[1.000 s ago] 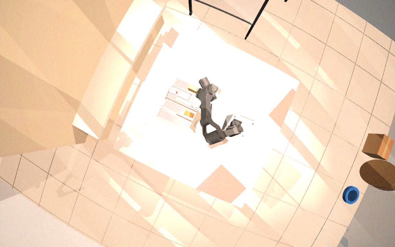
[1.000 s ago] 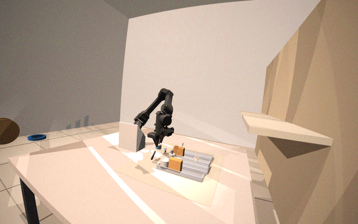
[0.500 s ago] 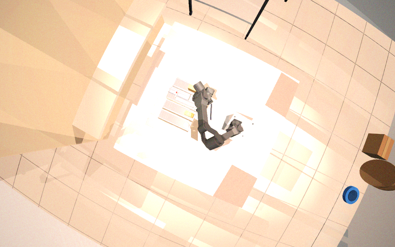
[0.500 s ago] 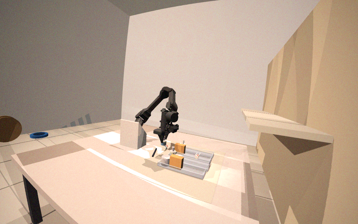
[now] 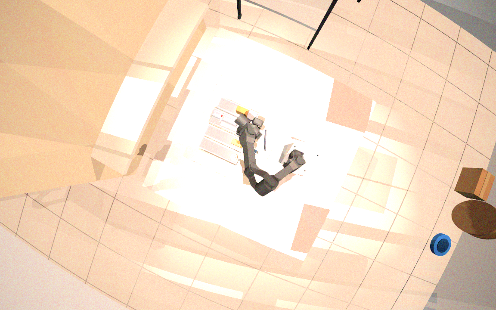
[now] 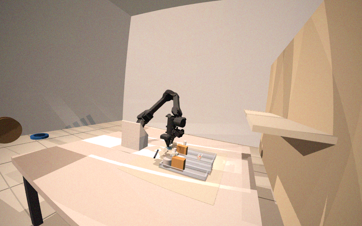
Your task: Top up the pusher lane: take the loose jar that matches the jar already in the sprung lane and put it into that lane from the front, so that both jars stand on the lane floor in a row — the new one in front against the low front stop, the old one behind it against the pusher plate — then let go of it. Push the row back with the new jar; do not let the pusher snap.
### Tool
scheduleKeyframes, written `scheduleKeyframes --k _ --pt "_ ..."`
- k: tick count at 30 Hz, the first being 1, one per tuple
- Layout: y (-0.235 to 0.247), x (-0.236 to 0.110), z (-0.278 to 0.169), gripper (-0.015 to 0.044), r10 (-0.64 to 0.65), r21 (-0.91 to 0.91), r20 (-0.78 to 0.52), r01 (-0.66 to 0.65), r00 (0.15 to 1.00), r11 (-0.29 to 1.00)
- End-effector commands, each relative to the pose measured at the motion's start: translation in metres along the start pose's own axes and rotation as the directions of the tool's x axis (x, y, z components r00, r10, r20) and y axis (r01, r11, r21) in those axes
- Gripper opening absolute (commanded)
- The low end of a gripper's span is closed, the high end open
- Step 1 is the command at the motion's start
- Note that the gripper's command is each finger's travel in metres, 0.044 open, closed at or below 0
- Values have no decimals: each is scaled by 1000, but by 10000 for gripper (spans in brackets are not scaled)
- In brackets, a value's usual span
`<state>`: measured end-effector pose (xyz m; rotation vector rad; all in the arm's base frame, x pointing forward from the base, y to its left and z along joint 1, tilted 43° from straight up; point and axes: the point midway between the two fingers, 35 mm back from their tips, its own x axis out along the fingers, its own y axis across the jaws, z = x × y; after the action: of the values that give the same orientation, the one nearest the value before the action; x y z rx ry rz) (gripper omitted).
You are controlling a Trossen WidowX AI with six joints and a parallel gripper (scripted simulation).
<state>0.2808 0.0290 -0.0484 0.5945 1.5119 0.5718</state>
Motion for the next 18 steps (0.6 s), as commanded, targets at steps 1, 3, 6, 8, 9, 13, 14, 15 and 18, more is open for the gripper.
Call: scheduleKeyframes --k 1,3,6,8,9,13,14,15,18 --pt "2 8 -1 0 5 8 1 -5 1000 1000" --pt "2 16 -1 0 5 8 1 -5 1000 1000" --pt "2 23 -1 0 6 8 0 -6 1000 1000" --pt "2 24 -1 0 6 8 0 -6 1000 1000" --pt "2 24 -1 0 6 8 0 -6 1000 1000" --pt "2 24 0 0 6 8 0 -6 1000 1000" --pt "2 24 0 0 6 8 1 -6 1000 1000" --pt "2 24 1 0 6 8 1 -6 1000 1000" --pt "2 24 2 0 6 8 1 -6 1000 1000"
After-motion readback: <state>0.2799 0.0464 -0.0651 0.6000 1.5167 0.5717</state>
